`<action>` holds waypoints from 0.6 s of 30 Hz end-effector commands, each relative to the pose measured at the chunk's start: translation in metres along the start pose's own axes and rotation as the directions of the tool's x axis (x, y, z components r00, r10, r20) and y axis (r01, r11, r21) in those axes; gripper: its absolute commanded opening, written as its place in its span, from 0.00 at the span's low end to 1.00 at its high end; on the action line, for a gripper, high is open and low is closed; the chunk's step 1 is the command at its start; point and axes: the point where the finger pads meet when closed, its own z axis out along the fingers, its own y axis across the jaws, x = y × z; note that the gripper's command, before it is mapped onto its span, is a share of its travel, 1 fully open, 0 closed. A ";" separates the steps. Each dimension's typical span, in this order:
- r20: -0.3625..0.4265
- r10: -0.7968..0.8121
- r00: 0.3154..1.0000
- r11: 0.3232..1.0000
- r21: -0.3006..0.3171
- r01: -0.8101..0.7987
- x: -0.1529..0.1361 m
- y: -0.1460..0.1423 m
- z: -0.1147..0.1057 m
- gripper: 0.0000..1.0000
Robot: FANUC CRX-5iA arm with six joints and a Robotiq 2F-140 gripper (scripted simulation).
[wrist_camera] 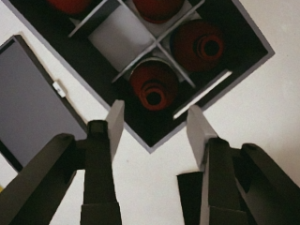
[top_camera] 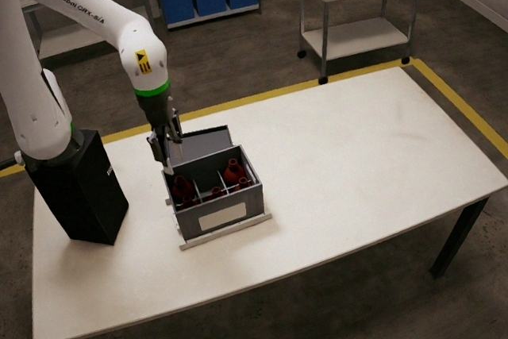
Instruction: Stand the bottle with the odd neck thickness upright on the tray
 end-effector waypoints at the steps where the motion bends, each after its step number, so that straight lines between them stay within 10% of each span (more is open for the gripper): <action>1: -0.001 0.000 1.000 1.000 0.001 0.000 0.000 0.000 0.000 0.44; 18: -0.001 0.000 1.000 1.000 0.000 0.000 0.000 -0.001 0.010 0.44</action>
